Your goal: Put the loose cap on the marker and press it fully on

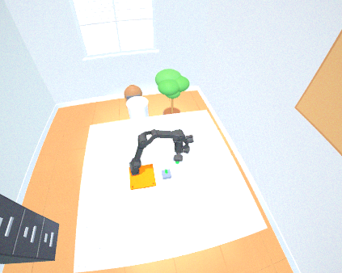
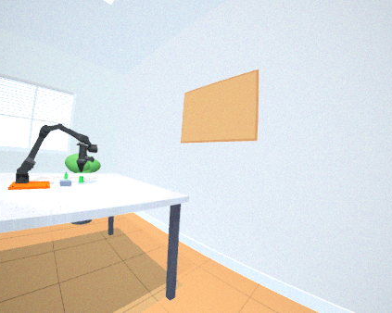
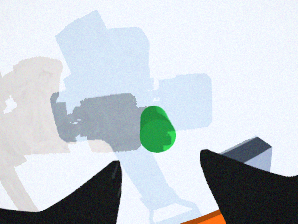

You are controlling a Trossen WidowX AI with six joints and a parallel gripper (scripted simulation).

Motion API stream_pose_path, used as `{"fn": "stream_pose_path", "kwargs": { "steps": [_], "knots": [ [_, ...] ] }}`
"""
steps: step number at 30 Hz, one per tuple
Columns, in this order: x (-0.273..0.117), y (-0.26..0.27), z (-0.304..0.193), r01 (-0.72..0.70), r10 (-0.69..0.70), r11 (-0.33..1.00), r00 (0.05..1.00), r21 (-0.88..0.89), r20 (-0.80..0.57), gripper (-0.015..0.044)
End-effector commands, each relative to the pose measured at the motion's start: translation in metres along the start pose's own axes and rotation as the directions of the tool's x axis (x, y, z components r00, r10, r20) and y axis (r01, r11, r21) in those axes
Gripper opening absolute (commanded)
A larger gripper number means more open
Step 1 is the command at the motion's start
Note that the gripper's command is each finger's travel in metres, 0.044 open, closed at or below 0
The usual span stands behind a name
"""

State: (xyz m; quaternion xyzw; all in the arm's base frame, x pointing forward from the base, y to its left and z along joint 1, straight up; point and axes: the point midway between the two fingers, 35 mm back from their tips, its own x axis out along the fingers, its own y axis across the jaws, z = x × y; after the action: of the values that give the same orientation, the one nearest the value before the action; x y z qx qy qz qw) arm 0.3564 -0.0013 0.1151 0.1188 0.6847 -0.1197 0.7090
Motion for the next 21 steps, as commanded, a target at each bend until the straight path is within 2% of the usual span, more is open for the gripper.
{"fn": "stream_pose_path", "kwargs": {
  "steps": [1, 21],
  "knots": [
    [0.008, 0.0, 0.001, -0.004, 0.004, 1.0, 1.0, 0.002, 0.004, 0.025],
    [0.041, -0.001, 0.003, -0.004, 0.004, 1.0, 1.0, 0.002, 0.004, 0.025]
  ]
}}
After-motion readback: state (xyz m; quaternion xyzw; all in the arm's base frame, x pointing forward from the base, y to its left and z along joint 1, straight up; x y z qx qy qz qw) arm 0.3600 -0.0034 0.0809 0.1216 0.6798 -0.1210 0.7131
